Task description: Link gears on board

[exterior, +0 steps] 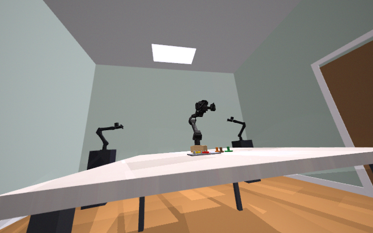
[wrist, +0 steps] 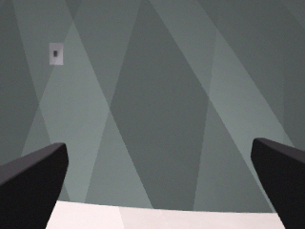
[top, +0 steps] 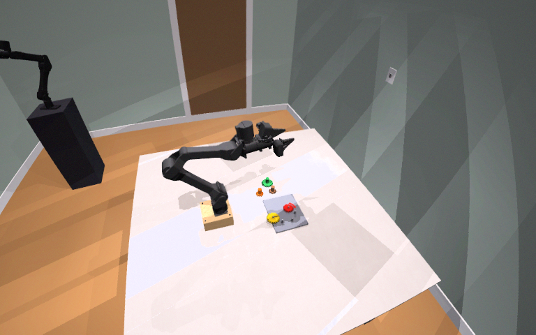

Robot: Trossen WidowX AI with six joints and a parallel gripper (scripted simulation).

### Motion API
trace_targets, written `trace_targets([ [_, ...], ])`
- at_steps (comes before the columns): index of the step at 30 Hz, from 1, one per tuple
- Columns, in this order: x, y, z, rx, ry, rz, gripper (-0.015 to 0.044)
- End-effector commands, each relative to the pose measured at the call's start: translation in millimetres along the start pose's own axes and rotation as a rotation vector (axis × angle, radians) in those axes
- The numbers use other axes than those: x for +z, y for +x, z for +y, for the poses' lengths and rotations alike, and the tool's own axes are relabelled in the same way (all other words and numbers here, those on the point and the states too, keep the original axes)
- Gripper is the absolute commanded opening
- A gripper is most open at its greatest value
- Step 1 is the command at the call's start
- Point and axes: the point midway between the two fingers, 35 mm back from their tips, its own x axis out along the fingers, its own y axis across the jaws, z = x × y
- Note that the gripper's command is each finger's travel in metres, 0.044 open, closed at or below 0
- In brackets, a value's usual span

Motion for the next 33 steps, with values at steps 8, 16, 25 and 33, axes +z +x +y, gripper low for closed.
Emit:
trace_targets([
  [8,-96,36,34,0.146,-0.142,0.451,0.0440],
  [16,-220,22,66,0.370,-0.317,1.071,0.0440],
  [25,-290,-26,83,0.604,-0.438,1.565,0.0440],
  [33,-292,-24,83,0.604,-0.438,1.565,0.0440],
])
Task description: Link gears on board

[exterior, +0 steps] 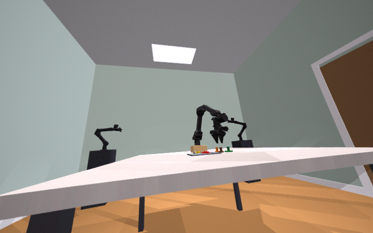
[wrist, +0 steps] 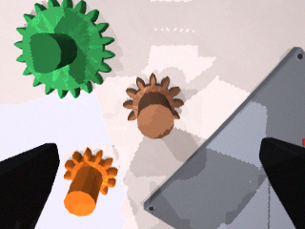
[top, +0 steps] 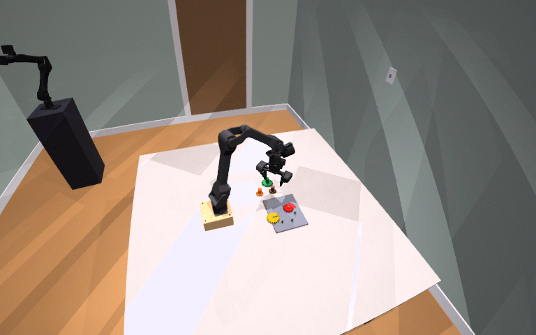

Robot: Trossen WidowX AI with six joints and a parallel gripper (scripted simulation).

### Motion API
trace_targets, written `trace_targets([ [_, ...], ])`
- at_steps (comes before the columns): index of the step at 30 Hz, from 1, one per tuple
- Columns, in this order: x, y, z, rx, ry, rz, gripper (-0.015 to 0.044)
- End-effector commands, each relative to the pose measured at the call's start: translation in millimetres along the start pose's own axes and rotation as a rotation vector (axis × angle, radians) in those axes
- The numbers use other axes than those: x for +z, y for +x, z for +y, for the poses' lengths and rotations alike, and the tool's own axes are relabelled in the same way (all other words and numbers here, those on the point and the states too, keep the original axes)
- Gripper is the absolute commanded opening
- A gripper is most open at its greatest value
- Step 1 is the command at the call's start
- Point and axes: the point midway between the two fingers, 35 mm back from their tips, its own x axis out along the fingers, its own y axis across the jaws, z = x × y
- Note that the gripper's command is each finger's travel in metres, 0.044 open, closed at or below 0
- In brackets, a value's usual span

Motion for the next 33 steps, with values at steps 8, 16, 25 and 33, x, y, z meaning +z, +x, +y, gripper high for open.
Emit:
trace_targets([
  [8,1,16,1,0.009,-0.010,0.008,0.0440],
  [16,2,29,1,0.009,-0.010,0.008,0.0440],
  [25,1,42,1,0.009,-0.010,0.009,0.0440],
  [33,1,43,1,0.009,-0.010,0.009,0.0361],
])
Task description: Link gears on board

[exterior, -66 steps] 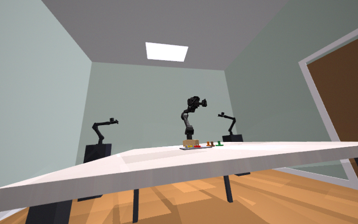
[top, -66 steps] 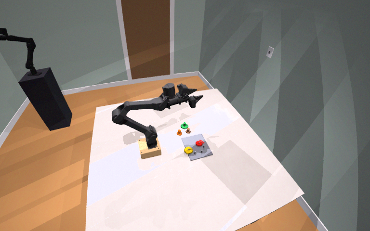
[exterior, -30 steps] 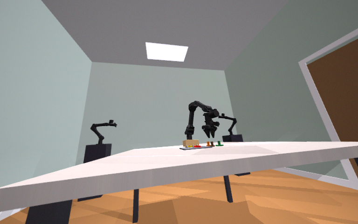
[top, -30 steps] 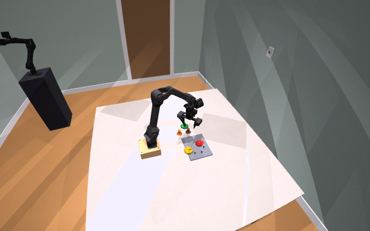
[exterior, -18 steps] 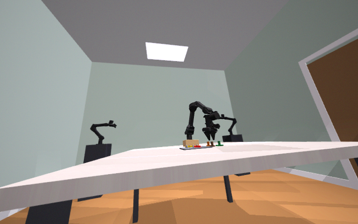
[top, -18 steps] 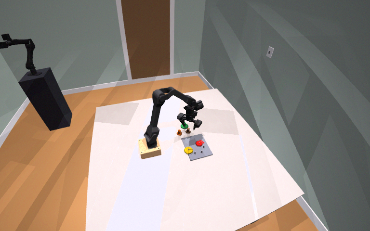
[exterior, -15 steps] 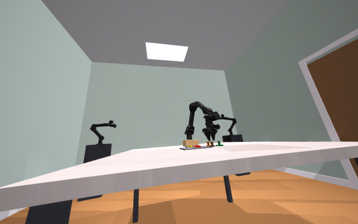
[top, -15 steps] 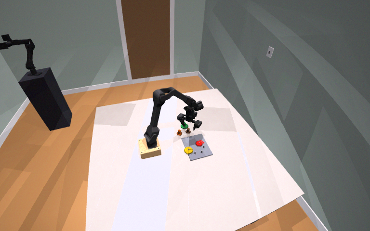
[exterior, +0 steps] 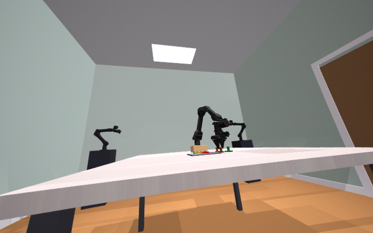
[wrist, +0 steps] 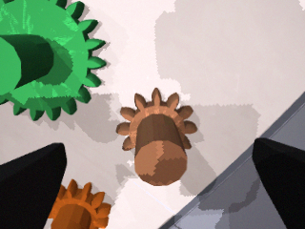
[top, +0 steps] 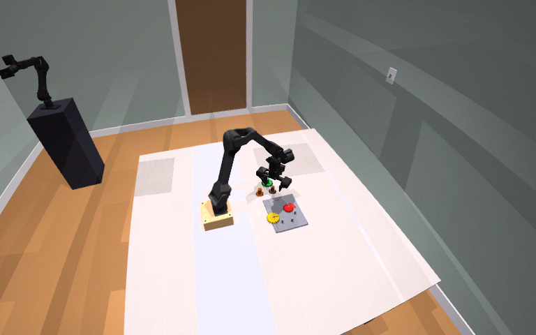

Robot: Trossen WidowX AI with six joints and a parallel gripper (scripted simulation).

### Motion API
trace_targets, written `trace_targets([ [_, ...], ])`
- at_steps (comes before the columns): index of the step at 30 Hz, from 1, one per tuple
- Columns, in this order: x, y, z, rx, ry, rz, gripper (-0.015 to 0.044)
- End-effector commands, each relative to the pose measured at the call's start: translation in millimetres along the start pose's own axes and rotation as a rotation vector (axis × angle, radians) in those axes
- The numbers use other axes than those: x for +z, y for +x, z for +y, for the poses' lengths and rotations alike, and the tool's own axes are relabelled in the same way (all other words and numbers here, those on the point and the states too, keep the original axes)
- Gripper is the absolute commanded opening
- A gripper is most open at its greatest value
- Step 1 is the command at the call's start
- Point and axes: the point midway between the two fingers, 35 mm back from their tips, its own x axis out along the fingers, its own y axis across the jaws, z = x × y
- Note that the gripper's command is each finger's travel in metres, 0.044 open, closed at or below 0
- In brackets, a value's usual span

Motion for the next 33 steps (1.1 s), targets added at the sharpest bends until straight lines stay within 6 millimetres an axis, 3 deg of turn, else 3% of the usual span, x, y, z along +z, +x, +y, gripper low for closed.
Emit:
trace_targets([
  [1,0,1,1,0.004,0.001,-0.001,0.0335],
  [11,0,1,1,0.004,0.001,-0.001,0.0072],
  [19,0,1,1,0.004,0.001,-0.001,0.0000],
  [33,4,-35,-3,0.003,0.001,-0.001,0.0000],
])
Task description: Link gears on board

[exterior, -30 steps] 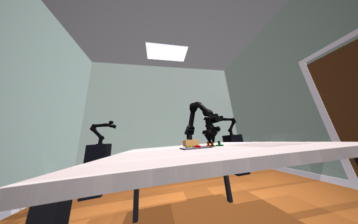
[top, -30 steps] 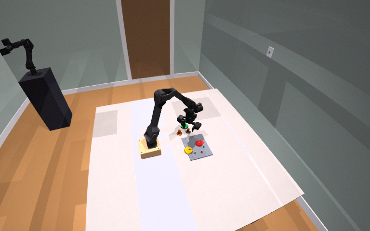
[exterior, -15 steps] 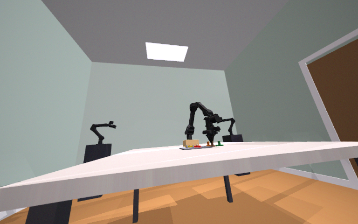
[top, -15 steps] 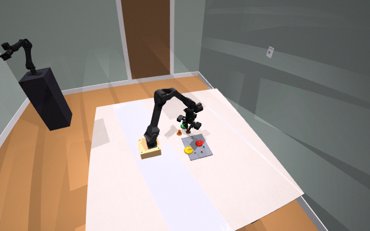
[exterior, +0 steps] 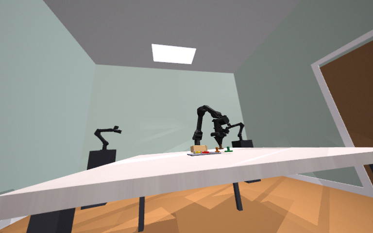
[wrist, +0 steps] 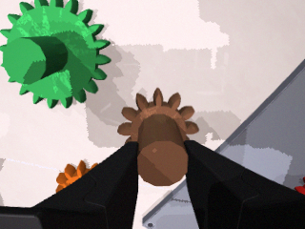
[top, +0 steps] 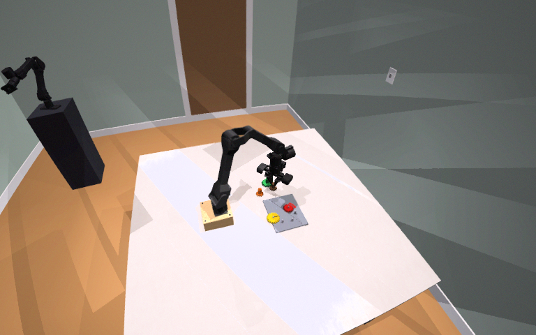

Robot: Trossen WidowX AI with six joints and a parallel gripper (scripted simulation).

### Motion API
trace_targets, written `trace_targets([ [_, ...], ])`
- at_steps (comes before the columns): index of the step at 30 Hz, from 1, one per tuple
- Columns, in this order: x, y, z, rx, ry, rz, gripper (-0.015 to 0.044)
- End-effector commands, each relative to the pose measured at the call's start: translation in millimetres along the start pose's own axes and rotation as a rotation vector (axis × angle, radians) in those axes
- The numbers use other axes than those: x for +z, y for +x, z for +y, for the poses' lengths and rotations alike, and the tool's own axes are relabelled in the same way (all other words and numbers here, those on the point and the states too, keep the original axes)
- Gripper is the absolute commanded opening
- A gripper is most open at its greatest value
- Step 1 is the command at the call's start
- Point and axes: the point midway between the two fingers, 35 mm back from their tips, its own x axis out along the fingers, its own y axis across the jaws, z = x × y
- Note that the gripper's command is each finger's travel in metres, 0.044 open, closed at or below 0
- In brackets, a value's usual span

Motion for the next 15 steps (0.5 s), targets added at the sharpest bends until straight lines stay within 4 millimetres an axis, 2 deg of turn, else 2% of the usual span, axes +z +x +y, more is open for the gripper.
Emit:
trace_targets([
  [1,2,-14,-2,-0.003,-0.004,-0.008,0.0000],
  [15,1,-55,-3,-0.004,-0.007,-0.009,0.0000],
])
